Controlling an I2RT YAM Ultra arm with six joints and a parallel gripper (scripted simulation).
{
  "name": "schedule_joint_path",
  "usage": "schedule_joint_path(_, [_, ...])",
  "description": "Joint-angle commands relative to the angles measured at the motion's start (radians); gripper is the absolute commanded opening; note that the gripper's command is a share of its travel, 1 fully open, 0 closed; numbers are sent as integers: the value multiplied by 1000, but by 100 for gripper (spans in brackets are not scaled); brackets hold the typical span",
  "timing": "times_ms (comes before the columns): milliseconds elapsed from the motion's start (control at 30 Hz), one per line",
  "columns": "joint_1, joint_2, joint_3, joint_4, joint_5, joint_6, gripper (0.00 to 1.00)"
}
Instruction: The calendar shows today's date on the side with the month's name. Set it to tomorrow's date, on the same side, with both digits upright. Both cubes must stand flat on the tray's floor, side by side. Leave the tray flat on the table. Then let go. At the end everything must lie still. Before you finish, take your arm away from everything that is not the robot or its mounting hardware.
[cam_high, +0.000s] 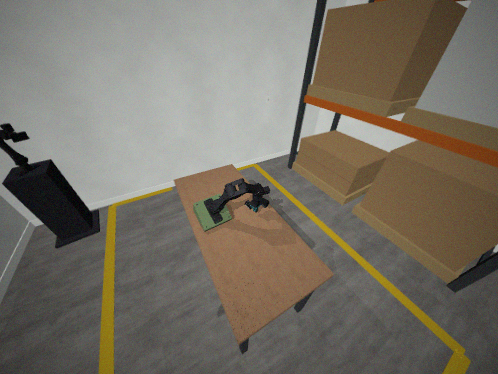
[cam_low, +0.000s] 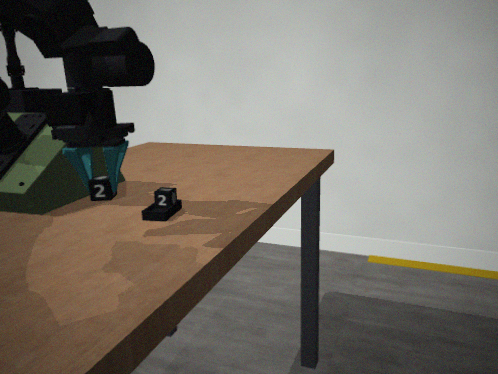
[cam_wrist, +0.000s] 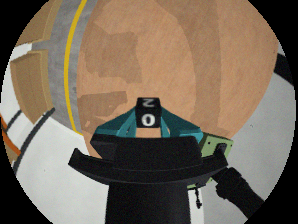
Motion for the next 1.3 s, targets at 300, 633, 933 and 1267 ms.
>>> schedule_joint_path(300, [60,-43,80,-171,9,76,27])
schedule_joint_path(633, [60,-43,80,-171,9,76,27])
schedule_joint_path(933, [60,-43,80,-171,9,76,27])
schedule_joint_path(1267, [60,-43,80,-171,9,76,27])
